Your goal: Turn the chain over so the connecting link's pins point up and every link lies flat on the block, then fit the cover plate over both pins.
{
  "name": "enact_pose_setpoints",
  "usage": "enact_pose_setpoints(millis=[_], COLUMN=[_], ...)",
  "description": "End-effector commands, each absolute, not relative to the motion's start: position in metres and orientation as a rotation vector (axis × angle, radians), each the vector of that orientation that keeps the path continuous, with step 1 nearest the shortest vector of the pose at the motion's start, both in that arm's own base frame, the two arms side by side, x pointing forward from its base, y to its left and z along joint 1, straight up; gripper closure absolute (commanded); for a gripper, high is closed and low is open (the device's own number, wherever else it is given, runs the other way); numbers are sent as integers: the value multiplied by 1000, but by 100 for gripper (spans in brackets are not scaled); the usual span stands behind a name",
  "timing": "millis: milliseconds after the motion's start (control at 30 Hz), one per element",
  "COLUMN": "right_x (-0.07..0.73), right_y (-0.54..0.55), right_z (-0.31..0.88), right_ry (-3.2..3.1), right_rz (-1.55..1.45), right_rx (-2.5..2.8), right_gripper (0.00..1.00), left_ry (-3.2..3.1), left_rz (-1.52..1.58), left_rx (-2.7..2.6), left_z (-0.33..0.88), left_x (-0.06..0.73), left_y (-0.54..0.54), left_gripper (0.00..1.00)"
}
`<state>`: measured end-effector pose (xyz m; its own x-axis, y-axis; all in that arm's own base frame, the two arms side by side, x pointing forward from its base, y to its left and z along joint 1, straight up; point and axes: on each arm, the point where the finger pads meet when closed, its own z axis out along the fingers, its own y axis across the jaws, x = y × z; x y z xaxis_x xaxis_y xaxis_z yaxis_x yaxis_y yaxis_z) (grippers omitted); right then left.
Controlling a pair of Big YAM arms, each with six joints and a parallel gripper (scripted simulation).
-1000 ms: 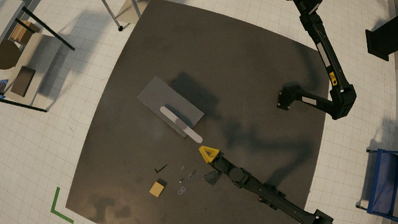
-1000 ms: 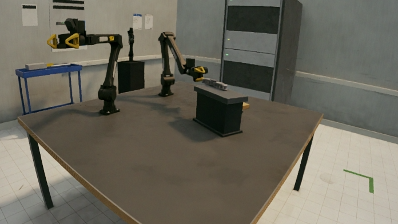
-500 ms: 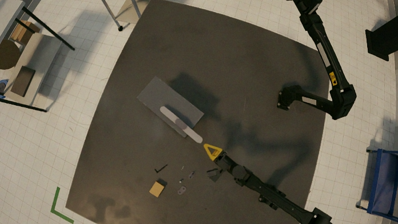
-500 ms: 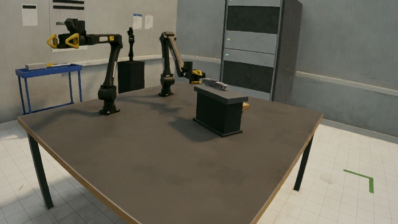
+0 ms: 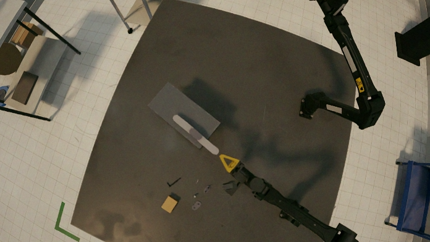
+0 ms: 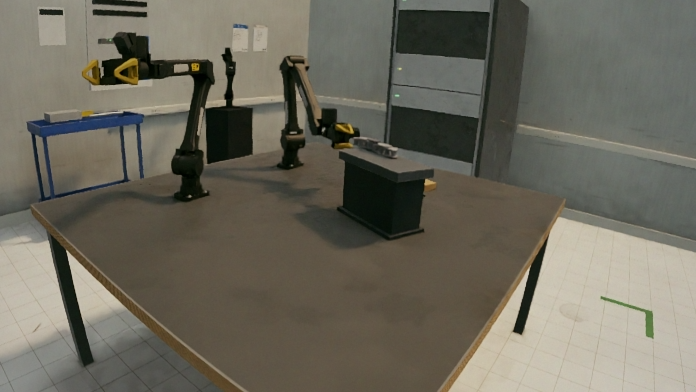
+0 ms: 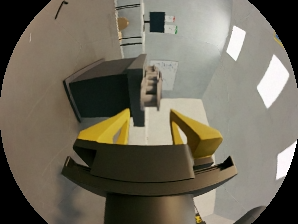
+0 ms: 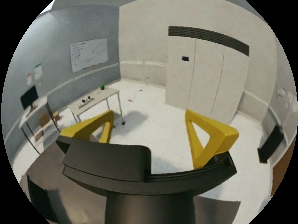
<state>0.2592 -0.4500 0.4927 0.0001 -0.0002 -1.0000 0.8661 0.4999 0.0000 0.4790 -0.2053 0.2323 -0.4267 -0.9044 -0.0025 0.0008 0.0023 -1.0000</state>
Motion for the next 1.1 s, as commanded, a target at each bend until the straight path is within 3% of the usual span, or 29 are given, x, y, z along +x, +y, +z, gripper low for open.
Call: enact_pose_setpoints(millis=[0, 1067], right_x=[262, 262], right_y=[-444, -444], right_z=[507, 507], right_ry=[1388, 1388], right_rz=[-818, -818], right_rx=[793, 793], right_gripper=[0, 0], left_ry=[1477, 1490], left_rz=[-1551, -1558], left_rx=[-933, -944], left_z=[258, 257], left_x=[498, 521], left_y=[-212, -229], left_gripper=[47, 47])
